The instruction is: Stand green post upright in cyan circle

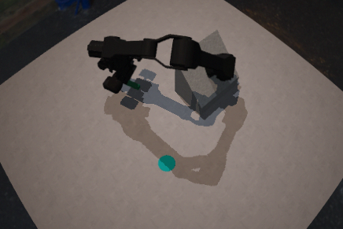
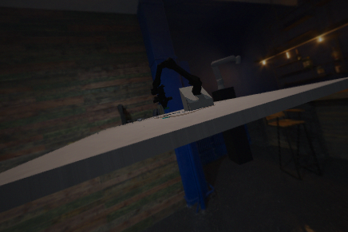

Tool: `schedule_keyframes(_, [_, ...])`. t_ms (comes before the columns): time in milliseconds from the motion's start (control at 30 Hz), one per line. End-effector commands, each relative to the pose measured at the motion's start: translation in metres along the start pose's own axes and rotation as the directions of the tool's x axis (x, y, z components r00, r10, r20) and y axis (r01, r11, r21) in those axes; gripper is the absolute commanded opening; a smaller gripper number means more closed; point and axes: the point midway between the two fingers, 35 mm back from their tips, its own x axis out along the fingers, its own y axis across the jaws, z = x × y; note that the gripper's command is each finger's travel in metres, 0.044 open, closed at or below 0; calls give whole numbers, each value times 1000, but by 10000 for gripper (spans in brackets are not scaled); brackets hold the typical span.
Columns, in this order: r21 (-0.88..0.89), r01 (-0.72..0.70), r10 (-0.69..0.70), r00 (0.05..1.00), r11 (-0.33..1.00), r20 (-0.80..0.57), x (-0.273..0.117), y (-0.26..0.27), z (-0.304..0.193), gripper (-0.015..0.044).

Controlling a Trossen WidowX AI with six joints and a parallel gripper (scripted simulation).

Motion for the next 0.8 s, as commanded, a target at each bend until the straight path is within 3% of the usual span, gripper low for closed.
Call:
schedule_keyframes(0, [-8, 0, 0, 1000, 1000, 7, -14, 1, 1, 23])
schedule_keyframes(500, [-8, 1, -1, 1000, 1000, 5, -62, -3, -3, 23])
schedule_keyframes(767, [-38, 4, -4, 1000, 999, 11, -68, 8, -9, 23])
